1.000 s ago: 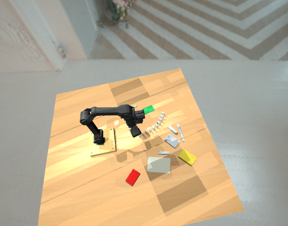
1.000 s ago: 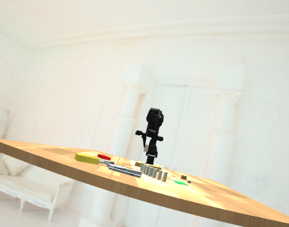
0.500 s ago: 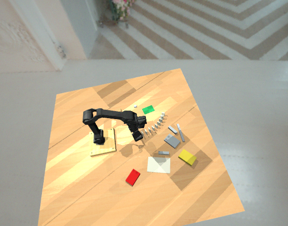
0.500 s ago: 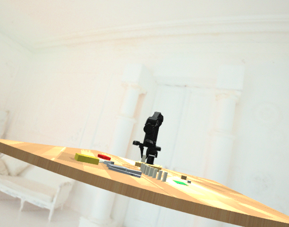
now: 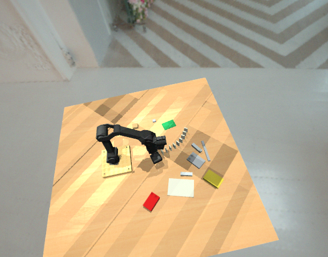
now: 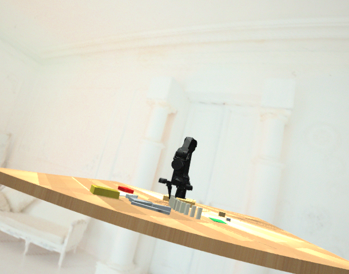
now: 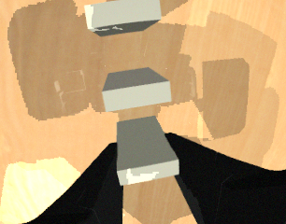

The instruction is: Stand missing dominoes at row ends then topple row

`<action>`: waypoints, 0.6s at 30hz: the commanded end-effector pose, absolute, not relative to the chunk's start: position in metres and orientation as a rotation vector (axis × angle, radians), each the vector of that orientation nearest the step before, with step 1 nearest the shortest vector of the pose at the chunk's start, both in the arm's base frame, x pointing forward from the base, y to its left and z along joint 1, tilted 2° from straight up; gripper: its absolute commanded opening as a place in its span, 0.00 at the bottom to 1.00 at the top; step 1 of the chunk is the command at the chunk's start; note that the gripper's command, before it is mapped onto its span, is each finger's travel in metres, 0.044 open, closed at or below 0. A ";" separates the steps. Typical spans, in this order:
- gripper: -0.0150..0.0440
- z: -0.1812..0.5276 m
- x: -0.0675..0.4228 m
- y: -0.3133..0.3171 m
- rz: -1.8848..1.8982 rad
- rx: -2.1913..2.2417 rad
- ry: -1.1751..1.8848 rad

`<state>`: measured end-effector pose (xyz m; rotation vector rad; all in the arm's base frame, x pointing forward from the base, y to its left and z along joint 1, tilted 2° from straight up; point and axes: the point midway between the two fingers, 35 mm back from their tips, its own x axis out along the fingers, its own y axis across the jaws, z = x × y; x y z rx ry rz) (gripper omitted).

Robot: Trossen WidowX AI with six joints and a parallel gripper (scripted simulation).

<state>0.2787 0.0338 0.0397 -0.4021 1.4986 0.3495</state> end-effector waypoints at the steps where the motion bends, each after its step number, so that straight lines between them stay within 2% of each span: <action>1: 0.44 0.037 0.277 0.033 0.353 -0.406 1.504; 5: 0.44 0.037 0.277 0.033 0.353 -0.406 1.504; 18: 1.00 0.037 0.277 0.033 0.353 -0.406 1.504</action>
